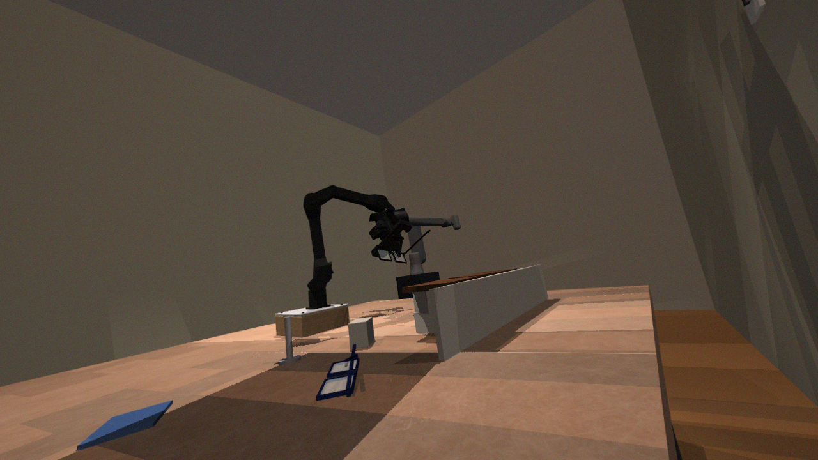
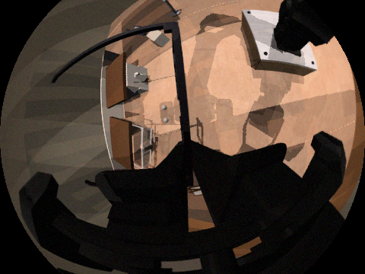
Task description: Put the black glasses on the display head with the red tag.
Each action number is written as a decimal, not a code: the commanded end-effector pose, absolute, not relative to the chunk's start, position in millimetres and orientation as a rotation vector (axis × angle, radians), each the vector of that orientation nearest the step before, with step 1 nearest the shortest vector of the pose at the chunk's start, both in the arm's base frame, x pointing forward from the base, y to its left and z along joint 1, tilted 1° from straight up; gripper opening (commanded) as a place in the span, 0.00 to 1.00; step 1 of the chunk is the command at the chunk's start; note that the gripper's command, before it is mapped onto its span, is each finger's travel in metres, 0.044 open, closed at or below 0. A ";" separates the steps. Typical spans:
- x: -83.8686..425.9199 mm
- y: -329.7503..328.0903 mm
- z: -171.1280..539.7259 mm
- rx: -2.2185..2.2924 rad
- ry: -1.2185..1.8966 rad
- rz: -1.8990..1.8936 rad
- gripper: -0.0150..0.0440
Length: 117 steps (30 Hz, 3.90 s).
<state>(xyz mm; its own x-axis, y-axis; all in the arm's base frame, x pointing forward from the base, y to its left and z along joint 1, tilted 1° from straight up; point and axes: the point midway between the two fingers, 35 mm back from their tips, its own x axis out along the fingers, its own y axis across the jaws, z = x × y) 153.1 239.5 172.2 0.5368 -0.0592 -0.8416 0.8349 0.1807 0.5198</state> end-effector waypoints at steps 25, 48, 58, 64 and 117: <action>137.2 251.2 180.8 1.459 0.721 -0.767 0.25; 177.0 211.9 154.0 1.265 0.819 -0.913 0.25; 196.4 184.2 138.6 1.171 0.917 -0.982 0.25; 205.8 167.2 130.1 1.128 0.985 -1.010 0.25; 229.9 101.3 76.4 1.066 1.248 -0.994 0.25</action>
<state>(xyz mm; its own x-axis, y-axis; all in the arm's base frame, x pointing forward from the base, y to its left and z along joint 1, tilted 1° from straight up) 230.4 102.3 81.1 0.0769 0.0065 -0.9970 0.9696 0.2327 0.0763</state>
